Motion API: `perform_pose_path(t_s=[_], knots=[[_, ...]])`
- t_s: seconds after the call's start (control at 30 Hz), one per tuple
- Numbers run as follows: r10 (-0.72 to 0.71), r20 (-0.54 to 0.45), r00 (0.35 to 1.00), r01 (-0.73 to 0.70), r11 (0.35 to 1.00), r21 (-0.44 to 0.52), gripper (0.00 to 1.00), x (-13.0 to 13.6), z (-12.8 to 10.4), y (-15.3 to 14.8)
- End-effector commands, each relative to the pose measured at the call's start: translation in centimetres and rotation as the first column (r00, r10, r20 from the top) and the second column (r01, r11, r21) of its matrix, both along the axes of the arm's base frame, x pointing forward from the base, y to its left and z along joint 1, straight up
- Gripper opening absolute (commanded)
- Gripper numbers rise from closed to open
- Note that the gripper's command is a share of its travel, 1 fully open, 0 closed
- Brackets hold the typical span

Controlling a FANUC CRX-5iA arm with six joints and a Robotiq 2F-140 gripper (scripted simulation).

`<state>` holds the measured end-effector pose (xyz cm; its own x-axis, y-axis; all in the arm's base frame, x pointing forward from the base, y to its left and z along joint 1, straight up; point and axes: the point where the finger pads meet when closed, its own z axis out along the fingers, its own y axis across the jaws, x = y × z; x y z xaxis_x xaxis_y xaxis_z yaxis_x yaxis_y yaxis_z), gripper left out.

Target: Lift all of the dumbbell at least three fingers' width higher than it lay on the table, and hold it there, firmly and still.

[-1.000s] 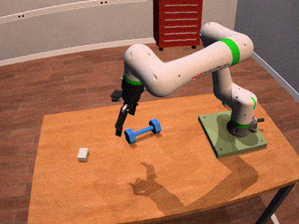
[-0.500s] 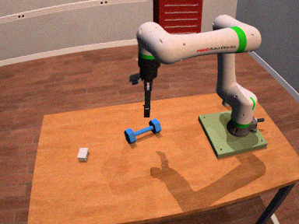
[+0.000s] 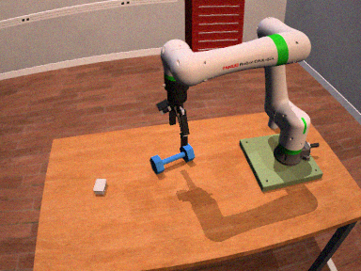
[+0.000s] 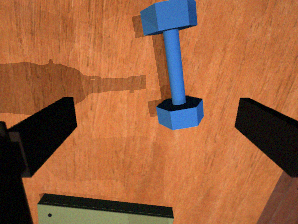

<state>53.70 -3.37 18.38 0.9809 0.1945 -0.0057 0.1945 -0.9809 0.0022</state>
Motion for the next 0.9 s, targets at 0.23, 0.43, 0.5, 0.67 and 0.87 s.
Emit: perform_pose_path(t_s=[0.23,0.43,0.5,0.67,0.87], knots=[[0.177,0.005,0.984,-0.177,0.984,0.003,1.00,2.3,-7.9,-3.7],[0.179,0.005,0.984,-0.179,0.984,0.003,1.00,2.4,-8.1,-3.7],[0.179,0.005,0.984,-0.179,0.984,0.003,1.00,2.4,-10.0,-3.7],[0.179,0.005,0.984,-0.179,0.984,0.003,1.00,2.4,-16.8,-3.7],[0.179,0.005,0.984,-0.179,0.984,0.003,1.00,2.4,-17.8,-3.7]])
